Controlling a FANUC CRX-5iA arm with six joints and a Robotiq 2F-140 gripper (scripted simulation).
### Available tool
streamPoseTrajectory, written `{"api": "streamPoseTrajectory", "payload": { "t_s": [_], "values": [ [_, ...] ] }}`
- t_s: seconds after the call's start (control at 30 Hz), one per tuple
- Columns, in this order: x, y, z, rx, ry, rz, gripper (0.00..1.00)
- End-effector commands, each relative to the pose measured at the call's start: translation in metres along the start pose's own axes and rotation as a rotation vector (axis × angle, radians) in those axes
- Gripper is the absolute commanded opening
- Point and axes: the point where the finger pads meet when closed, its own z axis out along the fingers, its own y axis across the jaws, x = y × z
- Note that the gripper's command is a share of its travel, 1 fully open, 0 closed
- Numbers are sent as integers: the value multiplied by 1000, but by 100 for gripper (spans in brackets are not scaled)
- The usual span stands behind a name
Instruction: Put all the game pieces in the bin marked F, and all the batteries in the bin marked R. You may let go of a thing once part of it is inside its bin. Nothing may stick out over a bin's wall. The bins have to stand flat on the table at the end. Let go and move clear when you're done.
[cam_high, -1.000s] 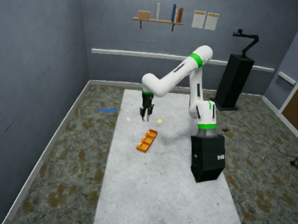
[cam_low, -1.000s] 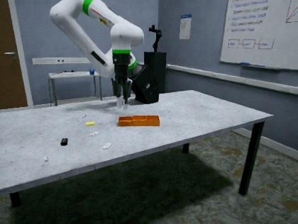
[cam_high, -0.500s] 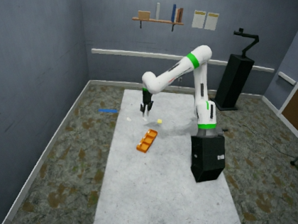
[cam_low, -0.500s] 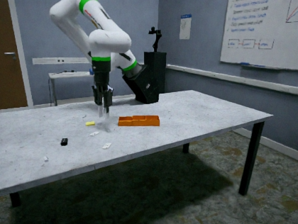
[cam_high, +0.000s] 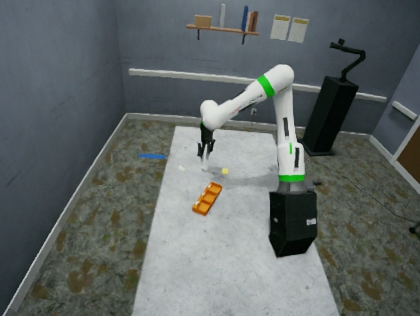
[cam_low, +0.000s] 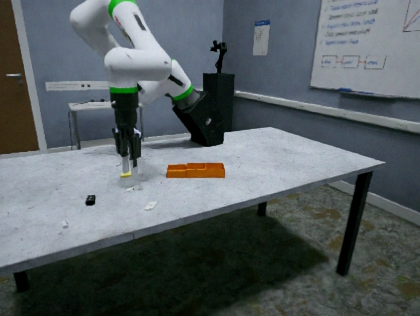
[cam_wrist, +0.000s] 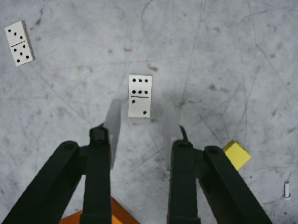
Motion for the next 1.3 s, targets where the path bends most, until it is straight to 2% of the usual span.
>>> {"api": "streamPoseTrajectory", "payload": {
  "t_s": [0.0, 1.27],
  "values": [
    [-1, -1, 0, 0, 0, 0, 32],
    [-5, -3, 0, 0, 0, 0, 32]
  ]
}}
